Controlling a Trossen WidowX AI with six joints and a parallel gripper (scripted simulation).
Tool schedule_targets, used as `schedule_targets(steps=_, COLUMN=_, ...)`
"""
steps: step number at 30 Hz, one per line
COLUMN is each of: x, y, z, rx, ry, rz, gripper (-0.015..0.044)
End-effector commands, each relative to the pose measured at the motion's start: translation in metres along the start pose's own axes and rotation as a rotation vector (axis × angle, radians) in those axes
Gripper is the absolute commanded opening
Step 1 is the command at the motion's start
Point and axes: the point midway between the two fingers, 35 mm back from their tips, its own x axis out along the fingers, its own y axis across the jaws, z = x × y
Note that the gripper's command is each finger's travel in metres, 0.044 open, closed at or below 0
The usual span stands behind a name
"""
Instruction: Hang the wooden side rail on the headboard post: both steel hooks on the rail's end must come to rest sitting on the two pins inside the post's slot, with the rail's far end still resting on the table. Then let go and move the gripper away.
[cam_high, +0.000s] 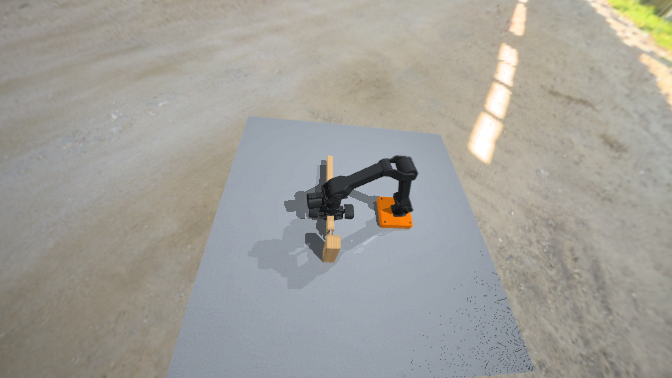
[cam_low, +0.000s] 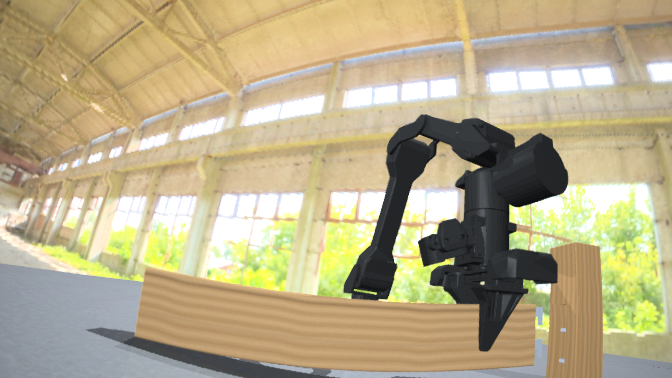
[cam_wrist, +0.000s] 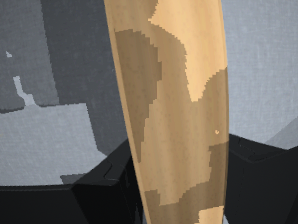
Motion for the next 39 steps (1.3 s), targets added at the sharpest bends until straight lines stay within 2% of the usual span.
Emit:
schedule_targets(steps=1, x=-0.0031, y=0.0022, z=-0.0014, rx=0.003, ry=0.002, rz=0.008, gripper=0.0)
schedule_targets(steps=39, x=-0.0027, y=0.0012, z=-0.0052, rx=0.003, ry=0.003, rz=0.008, gripper=0.0)
